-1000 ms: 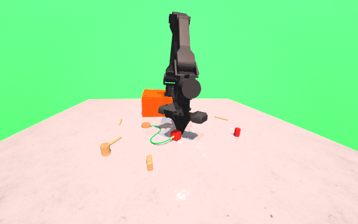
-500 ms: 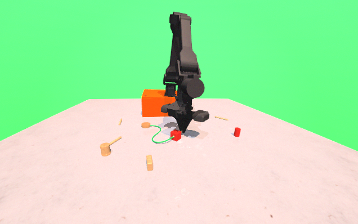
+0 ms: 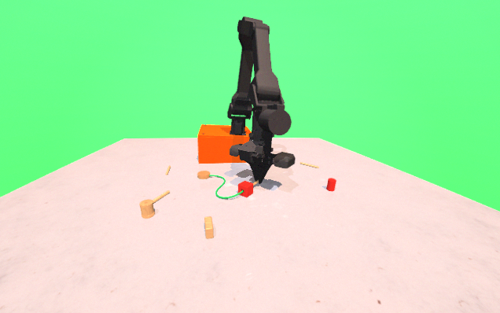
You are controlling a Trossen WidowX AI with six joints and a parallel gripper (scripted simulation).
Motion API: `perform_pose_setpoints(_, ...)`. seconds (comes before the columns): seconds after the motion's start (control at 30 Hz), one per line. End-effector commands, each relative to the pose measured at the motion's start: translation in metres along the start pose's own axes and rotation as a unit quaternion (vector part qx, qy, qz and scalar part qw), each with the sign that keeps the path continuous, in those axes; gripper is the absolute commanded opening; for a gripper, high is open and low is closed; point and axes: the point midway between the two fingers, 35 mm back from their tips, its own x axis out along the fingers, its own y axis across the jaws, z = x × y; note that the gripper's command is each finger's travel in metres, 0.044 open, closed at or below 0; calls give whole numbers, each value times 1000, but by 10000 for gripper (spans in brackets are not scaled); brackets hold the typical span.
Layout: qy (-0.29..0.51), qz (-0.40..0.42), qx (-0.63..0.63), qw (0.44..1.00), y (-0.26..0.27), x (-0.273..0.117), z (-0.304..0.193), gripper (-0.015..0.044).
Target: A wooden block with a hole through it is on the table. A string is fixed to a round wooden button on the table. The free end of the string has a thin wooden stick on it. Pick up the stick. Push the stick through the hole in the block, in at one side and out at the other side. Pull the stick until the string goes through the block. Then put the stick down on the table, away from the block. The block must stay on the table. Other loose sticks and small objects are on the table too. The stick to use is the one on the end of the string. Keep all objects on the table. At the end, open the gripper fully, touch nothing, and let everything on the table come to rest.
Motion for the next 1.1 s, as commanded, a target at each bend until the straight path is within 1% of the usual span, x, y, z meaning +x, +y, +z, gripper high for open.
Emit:
perform_pose_setpoints(0.0, -1, 0, 1, 1000, -1, 0, -6, 0)
perform_pose_setpoints(1.07, 1, 2, 1, 1000, -3, -1, -49, 0)
